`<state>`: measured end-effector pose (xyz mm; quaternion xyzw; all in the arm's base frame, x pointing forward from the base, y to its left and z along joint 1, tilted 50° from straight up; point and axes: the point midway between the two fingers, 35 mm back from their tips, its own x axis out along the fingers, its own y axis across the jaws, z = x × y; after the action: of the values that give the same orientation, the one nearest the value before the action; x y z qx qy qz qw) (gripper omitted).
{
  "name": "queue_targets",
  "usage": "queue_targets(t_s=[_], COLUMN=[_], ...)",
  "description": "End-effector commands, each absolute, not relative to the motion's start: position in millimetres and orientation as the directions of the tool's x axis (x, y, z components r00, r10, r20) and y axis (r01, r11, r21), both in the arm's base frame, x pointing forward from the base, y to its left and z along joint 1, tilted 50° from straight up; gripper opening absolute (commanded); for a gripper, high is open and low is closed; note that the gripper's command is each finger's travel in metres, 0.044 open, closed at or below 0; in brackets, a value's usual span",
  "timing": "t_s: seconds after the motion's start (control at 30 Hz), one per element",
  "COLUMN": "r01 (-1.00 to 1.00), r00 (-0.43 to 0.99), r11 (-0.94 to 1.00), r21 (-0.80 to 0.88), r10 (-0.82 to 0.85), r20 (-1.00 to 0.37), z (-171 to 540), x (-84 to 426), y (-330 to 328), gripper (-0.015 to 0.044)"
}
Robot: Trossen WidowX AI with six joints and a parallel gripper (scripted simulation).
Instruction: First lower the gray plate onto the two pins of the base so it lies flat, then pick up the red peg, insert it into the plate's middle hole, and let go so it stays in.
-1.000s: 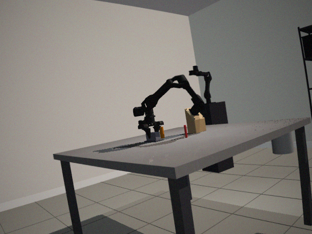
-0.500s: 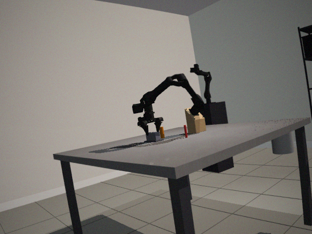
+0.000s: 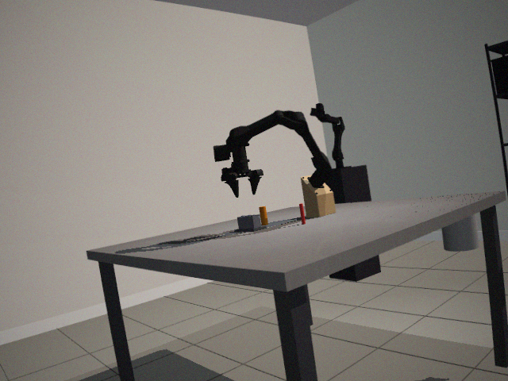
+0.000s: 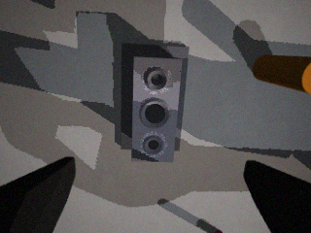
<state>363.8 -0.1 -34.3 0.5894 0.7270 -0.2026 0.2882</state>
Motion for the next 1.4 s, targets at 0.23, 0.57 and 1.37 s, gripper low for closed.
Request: queue_targets(t_s=[0.23,0.57,1.37], r01=[0.906,0.824,0.824], r00=[-0.145,-0.151,-0.151], r11=[0.367,0.459,0.459], r21=[0.211,0.332,0.333], r10=[0.737,0.743,0.744], r20=[-0.661,-0.652,-0.652], z=[64.0,104.6,71.1], x=[300.5,225.7,218.8], y=[63.4,101.5,140.5], gripper=[0.044,0.044,0.044])
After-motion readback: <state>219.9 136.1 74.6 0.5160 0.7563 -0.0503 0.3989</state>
